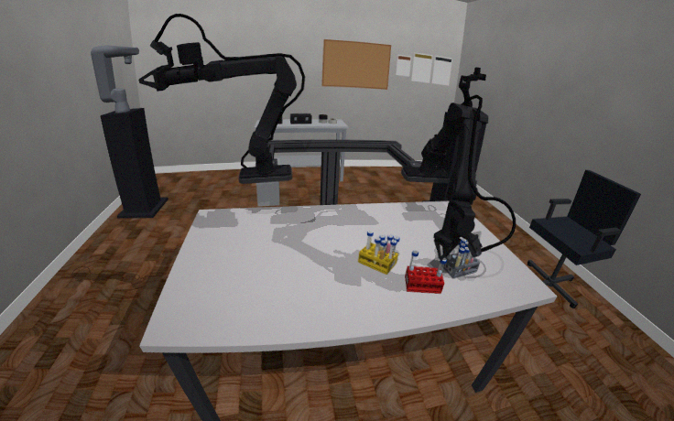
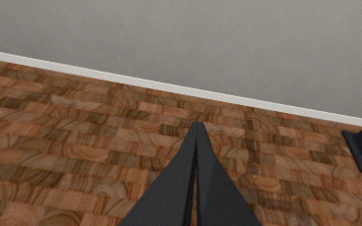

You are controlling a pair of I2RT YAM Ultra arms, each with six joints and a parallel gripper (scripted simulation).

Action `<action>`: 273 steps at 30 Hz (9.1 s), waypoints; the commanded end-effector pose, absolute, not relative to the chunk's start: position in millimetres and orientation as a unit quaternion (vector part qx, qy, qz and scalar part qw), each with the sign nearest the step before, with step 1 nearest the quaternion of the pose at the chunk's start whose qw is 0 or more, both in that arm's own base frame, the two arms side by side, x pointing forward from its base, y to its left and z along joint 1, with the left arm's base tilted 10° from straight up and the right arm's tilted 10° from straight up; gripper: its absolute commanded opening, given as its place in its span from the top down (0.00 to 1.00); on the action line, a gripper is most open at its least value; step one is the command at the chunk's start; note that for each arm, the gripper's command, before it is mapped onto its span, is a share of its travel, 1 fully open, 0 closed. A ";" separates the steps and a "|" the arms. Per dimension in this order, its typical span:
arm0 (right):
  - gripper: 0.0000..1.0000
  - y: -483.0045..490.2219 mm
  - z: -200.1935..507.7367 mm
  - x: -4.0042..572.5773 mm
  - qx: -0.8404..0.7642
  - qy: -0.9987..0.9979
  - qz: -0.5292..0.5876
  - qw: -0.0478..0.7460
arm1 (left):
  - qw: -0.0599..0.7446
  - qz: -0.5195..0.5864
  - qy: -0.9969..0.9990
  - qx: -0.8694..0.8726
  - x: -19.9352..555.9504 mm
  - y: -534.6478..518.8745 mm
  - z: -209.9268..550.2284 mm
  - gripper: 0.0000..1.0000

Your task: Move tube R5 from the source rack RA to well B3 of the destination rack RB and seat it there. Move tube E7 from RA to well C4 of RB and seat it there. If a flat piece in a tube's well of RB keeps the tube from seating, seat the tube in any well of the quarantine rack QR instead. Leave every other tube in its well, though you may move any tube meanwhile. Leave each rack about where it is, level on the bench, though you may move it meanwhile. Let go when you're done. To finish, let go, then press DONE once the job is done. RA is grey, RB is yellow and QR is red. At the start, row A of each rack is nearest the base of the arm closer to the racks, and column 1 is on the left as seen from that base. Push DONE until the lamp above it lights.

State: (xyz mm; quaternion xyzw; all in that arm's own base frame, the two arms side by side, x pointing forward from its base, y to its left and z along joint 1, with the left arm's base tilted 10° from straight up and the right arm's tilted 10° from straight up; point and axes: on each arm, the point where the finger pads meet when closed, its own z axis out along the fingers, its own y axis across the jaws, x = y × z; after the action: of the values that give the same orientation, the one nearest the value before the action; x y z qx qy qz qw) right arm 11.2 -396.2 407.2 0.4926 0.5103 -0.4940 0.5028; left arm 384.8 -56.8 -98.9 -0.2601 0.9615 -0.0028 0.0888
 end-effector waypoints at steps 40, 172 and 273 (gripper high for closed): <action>1.00 -384.6 432.0 2.7 0.488 0.490 -0.510 0.512 | 0.099 -0.007 0.961 -0.259 396.1 -55.9 -112.1 0.70; 1.00 -384.6 432.0 2.7 0.488 0.490 -0.510 0.512 | 0.089 0.002 0.962 -0.259 368.8 -57.4 -69.6 1.00; 1.00 -384.6 432.0 2.7 0.488 0.490 -0.510 0.512 | 0.099 -0.006 0.960 -0.261 321.8 -41.3 -48.4 1.00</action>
State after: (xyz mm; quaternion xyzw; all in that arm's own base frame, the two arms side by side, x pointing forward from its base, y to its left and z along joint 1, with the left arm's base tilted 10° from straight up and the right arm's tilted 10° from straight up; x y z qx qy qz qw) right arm 11.2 -396.2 407.2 0.4926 0.5103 -0.4940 0.5028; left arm 322.0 -44.8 -52.5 -0.2599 0.9618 -0.0017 0.0864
